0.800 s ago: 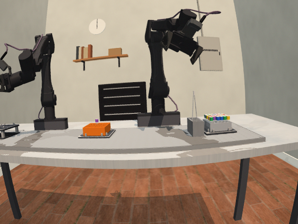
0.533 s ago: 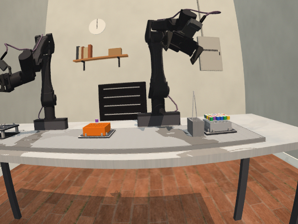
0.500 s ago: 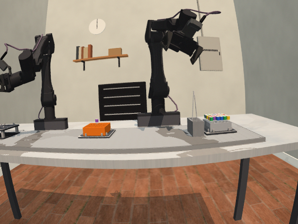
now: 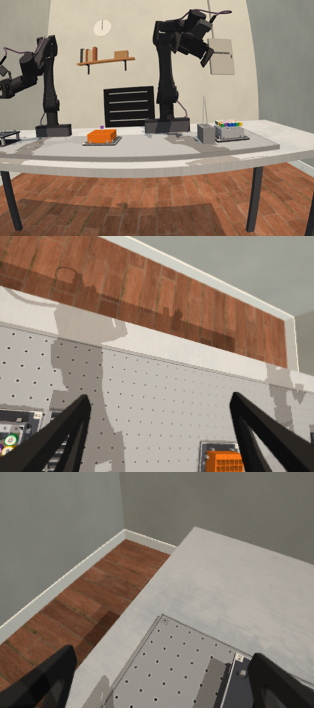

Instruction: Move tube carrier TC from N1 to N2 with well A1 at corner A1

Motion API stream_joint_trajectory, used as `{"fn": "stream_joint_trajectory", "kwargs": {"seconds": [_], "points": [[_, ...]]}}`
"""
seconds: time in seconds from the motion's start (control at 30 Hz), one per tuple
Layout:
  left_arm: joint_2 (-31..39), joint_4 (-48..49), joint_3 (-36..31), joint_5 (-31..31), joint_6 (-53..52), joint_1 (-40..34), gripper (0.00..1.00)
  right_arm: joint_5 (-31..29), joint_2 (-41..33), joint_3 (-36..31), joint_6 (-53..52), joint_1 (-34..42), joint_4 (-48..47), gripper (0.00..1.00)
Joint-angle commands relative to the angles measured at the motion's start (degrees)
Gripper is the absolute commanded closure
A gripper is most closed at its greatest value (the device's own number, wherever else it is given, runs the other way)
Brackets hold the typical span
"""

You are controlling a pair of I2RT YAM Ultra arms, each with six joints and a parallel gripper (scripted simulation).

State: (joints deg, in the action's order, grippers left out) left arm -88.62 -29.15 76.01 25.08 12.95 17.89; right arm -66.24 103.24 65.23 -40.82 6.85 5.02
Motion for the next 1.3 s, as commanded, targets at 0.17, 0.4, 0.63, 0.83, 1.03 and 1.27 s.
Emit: {"fn": "stream_joint_trajectory", "kwargs": {"seconds": [0.17,0.4,0.63,0.83,1.03,1.27], "points": [[-1.8,10.7,0.2,-5.6,-3.2,-15.4,0.0,23.4,-12.1,-10.1,9.4,-8.1,5.3,0.0],[-4.8,17.7,0.7,-10.2,-5.0,-28.2,0.0,38.1,-17.8,-13.7,17.4,-16.2,8.7,0.0],[-7.8,28.0,-0.1,-16.5,-7.7,-47.8,0.0,55.3,-20.0,-13.2,28.8,-28.2,15.1,0.0],[-11.0,34.6,0.3,-20.7,-9.5,-61.6,0.0,62.9,-18.3,-11.1,35.4,-35.6,19.4,0.0],[-13.9,39.8,0.9,-24.0,-10.9,-72.4,0.0,65.8,-16.0,-8.5,38.6,-39.5,22.2,0.0],[-16.6,43.7,1.6,-26.5,-12.1,-82.1,0.0,65.3,-15.9,-7.6,38.3,-40.1,21.8,0.0]]}}
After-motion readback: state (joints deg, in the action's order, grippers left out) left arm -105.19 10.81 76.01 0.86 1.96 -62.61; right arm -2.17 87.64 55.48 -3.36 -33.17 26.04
